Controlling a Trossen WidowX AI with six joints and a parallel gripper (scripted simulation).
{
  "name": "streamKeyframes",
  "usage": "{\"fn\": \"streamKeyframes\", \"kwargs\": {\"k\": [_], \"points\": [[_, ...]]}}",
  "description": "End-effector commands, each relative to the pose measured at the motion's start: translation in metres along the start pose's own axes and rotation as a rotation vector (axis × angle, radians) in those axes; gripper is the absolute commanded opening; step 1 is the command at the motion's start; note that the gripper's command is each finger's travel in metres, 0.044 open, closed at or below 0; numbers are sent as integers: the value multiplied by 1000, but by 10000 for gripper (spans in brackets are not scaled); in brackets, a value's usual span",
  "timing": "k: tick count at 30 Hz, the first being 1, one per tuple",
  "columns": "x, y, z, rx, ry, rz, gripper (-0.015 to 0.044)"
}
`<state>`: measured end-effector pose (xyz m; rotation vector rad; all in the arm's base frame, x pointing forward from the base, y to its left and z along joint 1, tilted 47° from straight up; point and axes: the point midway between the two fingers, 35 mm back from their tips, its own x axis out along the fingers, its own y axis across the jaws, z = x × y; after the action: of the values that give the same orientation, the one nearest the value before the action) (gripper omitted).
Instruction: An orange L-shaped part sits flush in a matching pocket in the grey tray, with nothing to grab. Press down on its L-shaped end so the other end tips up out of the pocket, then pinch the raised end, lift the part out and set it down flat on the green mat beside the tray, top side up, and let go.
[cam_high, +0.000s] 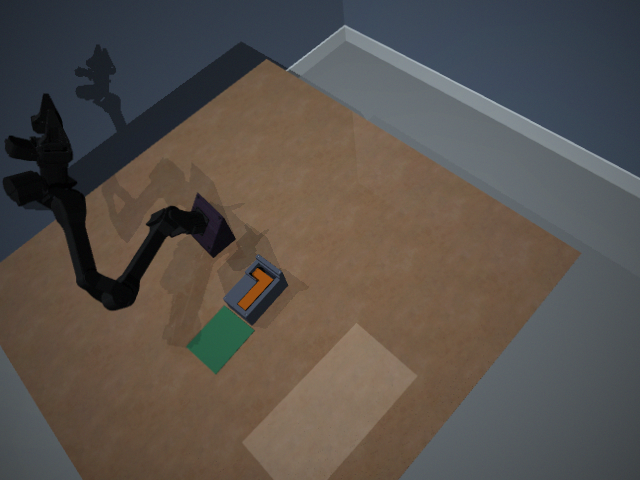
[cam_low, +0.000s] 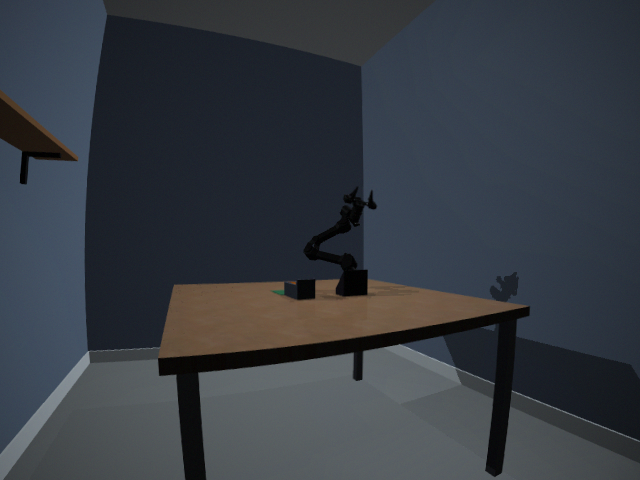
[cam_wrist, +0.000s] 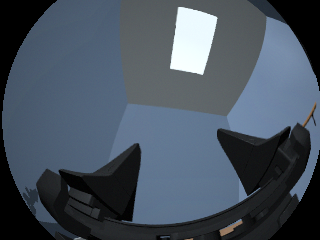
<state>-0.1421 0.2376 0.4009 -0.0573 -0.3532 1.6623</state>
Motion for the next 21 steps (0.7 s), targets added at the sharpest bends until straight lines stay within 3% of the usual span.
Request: {"fn": "streamKeyframes", "kwargs": {"k": [1,9,15,21], "points": [[2,0,-2,-4,9,-4,374],[58,-25,-84,-130,328,-137,180],[80,-86,-176,-119,675,-332,180],[60,-162,-268,-35,1046,-572,180]]}}
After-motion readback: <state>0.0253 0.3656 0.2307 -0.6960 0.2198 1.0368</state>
